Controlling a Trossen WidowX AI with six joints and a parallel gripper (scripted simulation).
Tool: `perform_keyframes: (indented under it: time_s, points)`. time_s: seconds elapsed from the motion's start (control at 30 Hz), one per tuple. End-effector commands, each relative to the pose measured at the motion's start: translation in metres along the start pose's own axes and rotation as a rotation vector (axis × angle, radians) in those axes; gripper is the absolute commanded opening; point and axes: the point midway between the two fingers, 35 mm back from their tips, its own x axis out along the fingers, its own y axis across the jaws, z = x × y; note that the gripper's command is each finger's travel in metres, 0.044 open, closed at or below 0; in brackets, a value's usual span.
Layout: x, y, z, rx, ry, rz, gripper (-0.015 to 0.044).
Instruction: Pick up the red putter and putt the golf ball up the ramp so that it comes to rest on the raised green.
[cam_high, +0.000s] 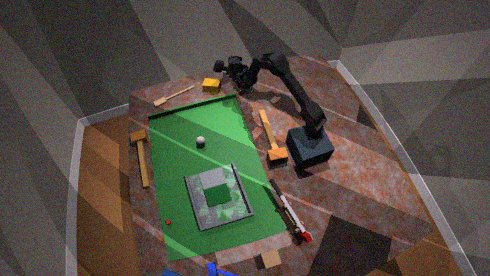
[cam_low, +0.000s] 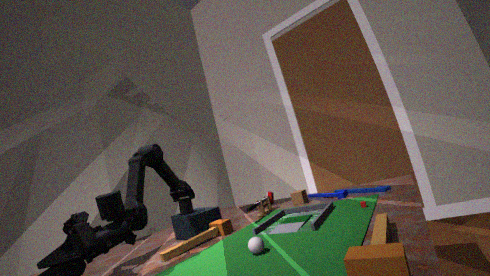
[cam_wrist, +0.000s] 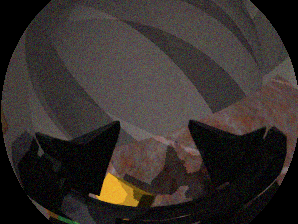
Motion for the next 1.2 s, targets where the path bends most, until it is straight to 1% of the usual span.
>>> perform_keyframes:
  time_s: [0.0,0.03,0.3,0.43,0.6,0.8,1.0,1.17]
  points:
    - [-0.001,0.002,-0.001,-0.004,0.004,0.002,0.0426]
    - [-0.005,0.008,-0.005,-0.018,0.015,0.007,0.0440]
    - [-0.058,0.081,-0.058,-0.289,0.209,0.146,0.0440]
    - [-0.100,0.119,-0.090,-0.488,0.328,0.272,0.0440]
    - [-0.163,0.156,-0.127,-0.742,0.459,0.459,0.0440]
    - [-0.249,0.185,-0.161,-1.032,0.578,0.704,0.0440]
    - [-0.343,0.196,-0.184,-1.315,0.661,0.981,0.0440]
    - [-0.422,0.189,-0.192,-1.543,0.701,1.241,0.0440]
